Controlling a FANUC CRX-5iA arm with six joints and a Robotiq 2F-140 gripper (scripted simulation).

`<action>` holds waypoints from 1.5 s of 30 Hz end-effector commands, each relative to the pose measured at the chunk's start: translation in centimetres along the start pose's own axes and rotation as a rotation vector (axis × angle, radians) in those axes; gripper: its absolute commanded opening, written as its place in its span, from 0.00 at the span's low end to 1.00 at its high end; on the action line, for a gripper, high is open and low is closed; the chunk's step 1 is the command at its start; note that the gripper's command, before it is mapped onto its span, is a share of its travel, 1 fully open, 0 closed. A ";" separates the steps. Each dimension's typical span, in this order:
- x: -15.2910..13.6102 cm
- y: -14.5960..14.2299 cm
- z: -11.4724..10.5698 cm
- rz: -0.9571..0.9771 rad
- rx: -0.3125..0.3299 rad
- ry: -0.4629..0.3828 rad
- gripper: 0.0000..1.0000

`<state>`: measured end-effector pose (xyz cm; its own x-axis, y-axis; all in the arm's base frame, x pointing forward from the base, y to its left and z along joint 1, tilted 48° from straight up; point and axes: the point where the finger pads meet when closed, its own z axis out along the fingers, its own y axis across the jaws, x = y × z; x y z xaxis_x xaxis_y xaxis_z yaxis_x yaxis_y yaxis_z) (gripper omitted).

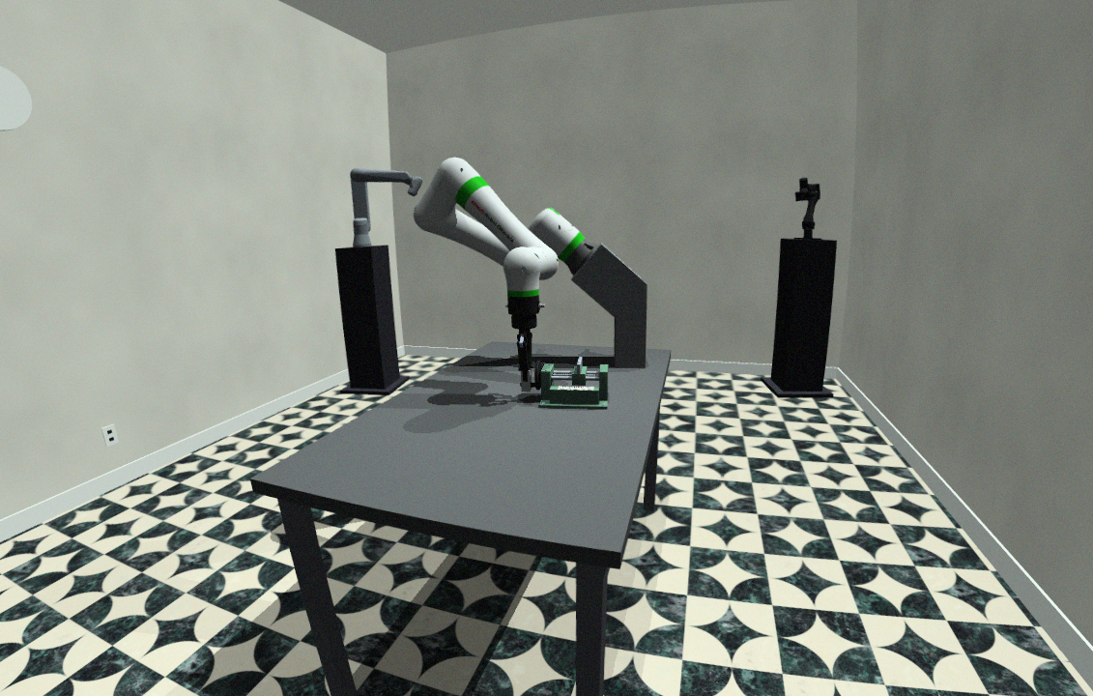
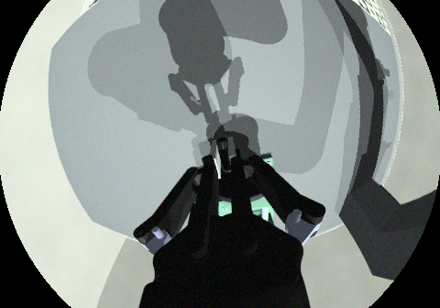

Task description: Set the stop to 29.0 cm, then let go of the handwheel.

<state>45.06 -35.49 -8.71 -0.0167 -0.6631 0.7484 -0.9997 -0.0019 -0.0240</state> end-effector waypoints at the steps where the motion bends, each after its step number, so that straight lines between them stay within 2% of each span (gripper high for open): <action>1: 0.0 0.9 0.5 0.000 0.000 0.000 0.04; 11: 0.0 3.1 0.5 0.000 0.000 0.000 0.04; 20: 0.0 4.9 -1.1 0.000 0.000 0.000 0.04; 45: 0.0 4.4 -4.8 0.000 0.000 0.000 0.04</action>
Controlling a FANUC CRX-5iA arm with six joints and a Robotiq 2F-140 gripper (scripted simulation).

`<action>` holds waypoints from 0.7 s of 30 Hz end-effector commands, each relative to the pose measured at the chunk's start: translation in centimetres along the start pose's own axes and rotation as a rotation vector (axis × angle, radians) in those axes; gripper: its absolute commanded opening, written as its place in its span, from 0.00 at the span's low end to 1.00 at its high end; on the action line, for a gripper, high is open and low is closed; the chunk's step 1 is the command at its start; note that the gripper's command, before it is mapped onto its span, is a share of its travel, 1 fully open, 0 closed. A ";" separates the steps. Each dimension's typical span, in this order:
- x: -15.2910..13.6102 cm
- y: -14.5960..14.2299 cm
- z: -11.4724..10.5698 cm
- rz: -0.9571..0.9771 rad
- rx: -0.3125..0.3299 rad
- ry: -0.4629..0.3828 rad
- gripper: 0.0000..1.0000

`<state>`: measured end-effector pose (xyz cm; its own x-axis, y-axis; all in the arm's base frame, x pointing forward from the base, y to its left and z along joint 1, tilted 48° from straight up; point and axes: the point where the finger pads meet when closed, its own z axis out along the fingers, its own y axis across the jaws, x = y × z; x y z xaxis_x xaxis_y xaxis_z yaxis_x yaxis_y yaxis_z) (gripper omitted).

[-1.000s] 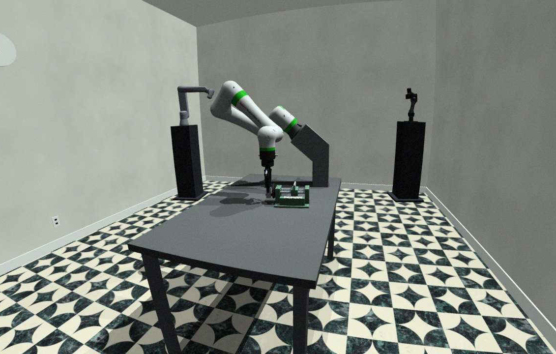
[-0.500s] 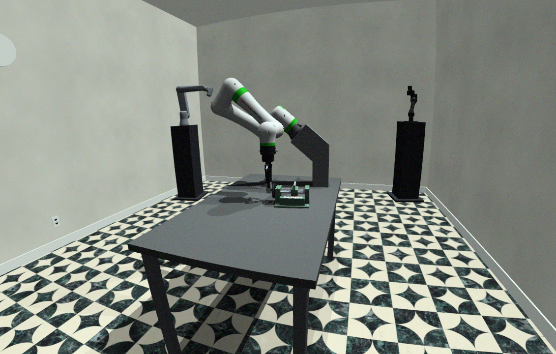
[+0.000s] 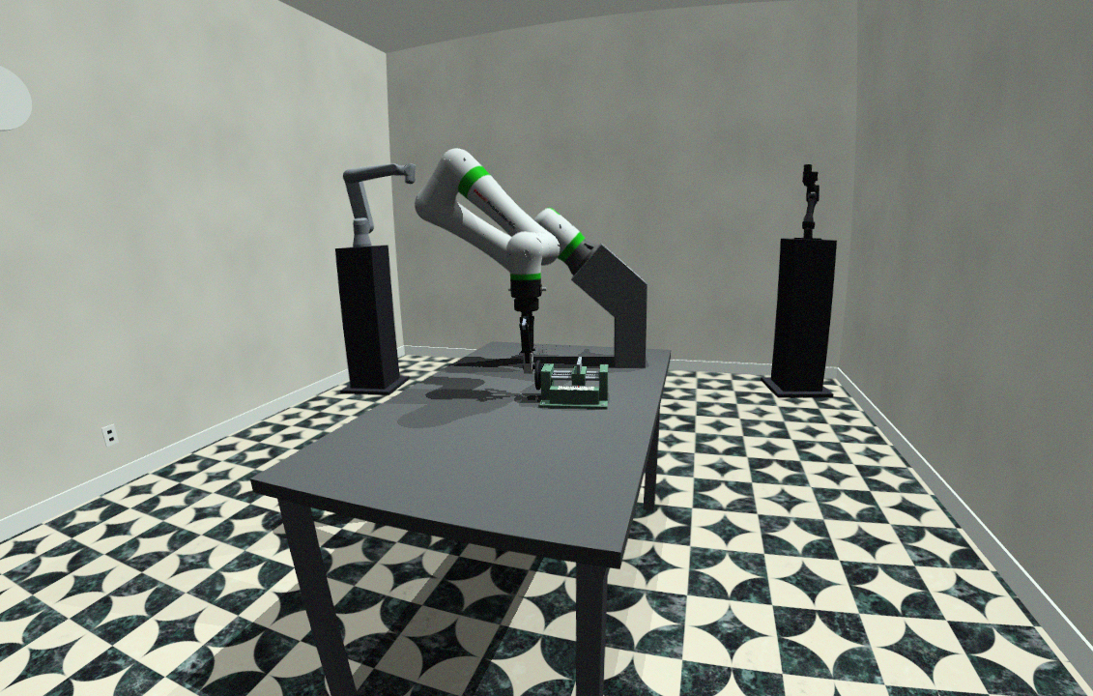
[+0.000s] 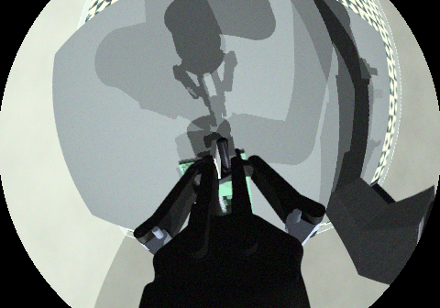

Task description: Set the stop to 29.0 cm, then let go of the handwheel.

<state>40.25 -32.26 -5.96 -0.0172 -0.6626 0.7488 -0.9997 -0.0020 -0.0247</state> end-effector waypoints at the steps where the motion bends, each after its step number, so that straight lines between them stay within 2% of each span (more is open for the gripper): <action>1: 0.0 -0.5 -0.6 0.000 0.000 0.000 0.04; 9: 0.0 -2.0 -1.4 0.000 0.000 0.000 0.04; 21: 0.0 -4.2 -1.2 0.000 0.000 0.000 0.04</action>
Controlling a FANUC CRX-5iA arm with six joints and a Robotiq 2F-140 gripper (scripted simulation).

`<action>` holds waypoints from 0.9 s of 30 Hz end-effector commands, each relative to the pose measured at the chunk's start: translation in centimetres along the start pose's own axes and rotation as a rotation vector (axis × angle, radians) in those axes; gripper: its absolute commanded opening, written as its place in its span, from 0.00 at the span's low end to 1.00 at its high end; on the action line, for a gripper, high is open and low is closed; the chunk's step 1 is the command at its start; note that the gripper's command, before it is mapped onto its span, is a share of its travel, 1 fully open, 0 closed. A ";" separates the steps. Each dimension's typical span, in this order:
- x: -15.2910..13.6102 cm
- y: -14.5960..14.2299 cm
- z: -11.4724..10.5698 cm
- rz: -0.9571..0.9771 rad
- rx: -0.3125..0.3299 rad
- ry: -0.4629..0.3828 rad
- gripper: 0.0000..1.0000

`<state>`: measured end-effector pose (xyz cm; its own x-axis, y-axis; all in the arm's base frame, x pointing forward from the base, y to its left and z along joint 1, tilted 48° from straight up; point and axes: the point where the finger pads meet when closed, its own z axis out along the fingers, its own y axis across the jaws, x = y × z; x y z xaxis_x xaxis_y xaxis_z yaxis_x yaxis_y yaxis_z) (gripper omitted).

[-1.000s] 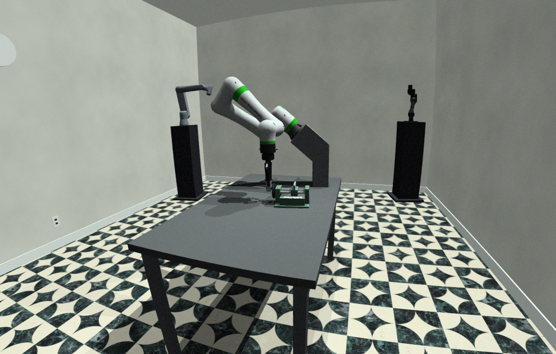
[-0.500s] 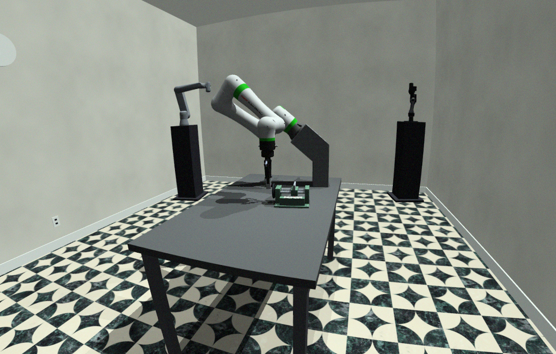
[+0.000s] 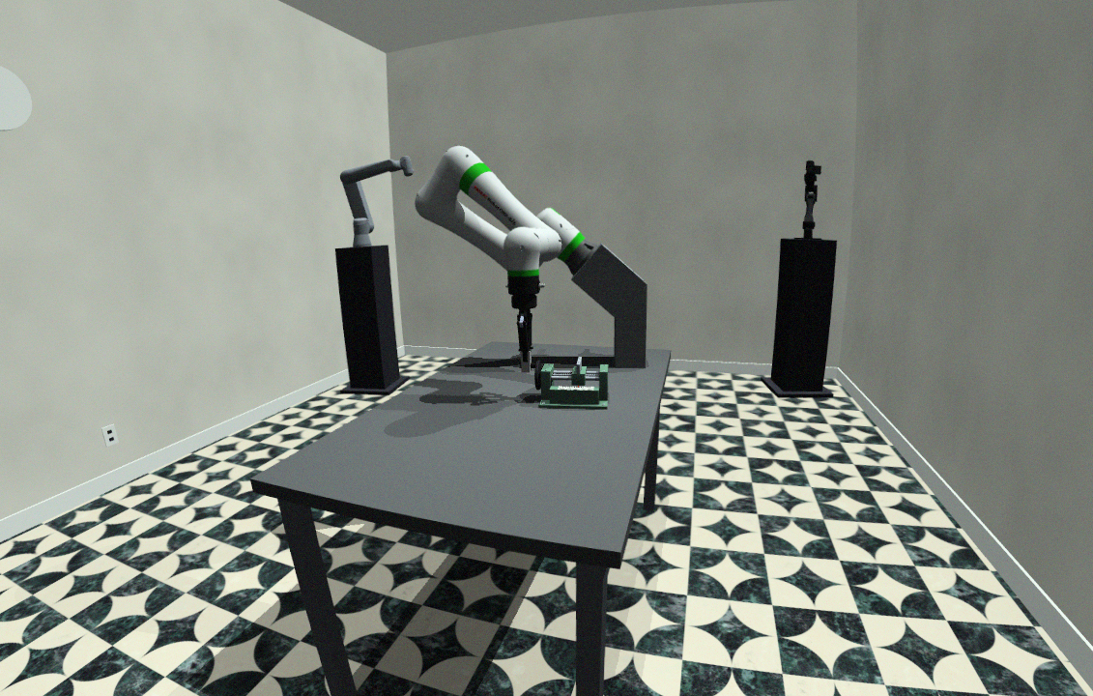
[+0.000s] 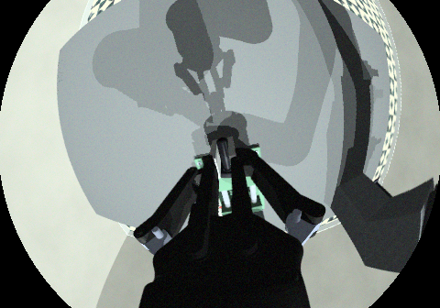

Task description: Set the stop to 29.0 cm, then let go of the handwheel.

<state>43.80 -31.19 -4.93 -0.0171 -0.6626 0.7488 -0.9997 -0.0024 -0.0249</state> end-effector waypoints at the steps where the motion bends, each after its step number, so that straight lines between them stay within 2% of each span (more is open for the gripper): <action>1: 0.0 -0.8 0.3 0.000 -0.001 0.000 0.04; 14: 0.0 -2.3 2.1 0.000 -0.001 0.000 0.04; 27: 0.0 -2.4 3.8 0.000 -0.001 0.000 0.04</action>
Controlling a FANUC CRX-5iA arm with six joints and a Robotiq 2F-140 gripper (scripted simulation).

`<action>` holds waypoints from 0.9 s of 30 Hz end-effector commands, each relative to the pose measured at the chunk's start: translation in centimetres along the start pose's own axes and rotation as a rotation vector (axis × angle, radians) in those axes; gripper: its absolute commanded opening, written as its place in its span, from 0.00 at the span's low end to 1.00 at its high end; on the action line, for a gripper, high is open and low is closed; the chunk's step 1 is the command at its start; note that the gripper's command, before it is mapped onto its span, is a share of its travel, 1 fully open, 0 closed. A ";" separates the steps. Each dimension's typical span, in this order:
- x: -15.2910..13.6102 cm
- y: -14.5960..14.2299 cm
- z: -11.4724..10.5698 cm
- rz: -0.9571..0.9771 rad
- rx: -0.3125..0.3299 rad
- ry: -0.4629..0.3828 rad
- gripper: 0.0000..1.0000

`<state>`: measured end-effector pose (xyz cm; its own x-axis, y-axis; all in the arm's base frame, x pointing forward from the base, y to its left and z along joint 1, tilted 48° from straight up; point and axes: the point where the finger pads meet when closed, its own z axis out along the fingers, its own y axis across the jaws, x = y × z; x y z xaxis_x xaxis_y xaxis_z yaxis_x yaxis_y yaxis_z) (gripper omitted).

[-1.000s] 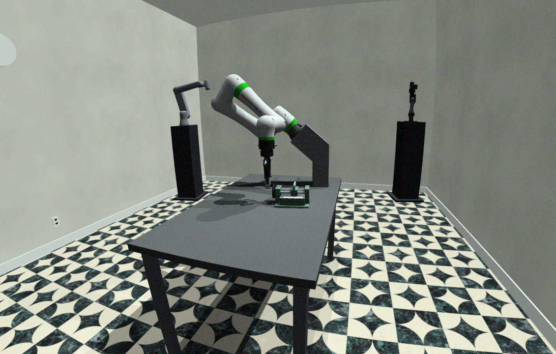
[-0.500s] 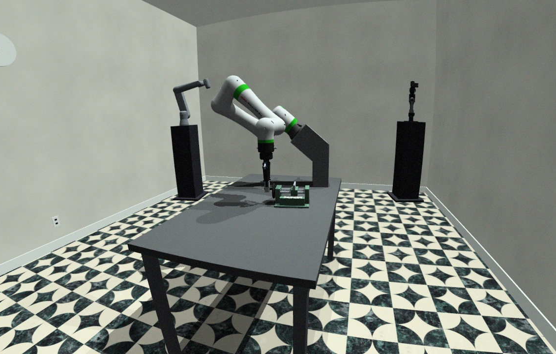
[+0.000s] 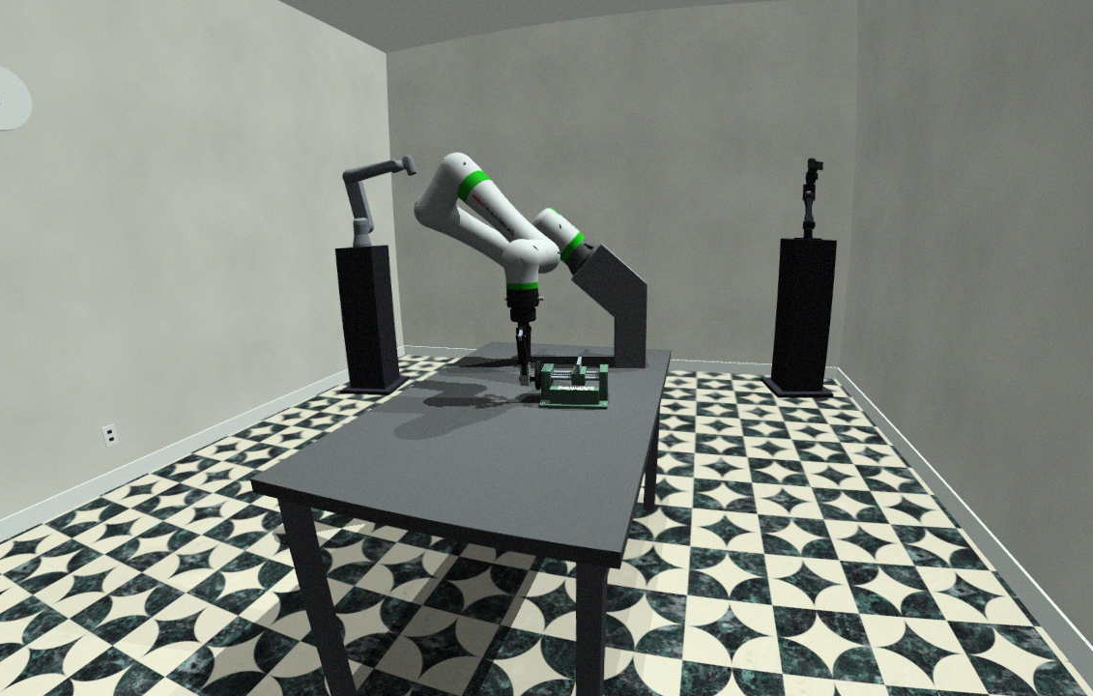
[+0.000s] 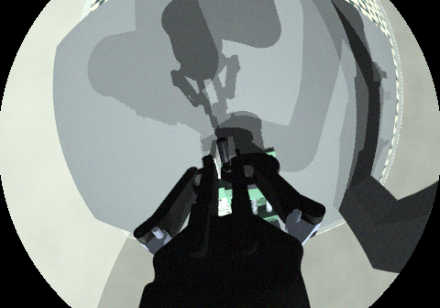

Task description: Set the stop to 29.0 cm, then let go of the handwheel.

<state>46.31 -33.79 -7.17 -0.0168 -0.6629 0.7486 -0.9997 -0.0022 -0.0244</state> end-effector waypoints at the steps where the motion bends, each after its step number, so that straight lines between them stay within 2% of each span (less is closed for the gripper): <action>1: 0.0 0.1 0.5 0.000 0.000 0.000 0.04; 27: 0.0 1.5 2.4 0.000 0.000 0.000 0.04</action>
<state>45.05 -35.52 -8.74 -0.0168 -0.6628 0.7486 -0.9997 -0.0022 -0.0244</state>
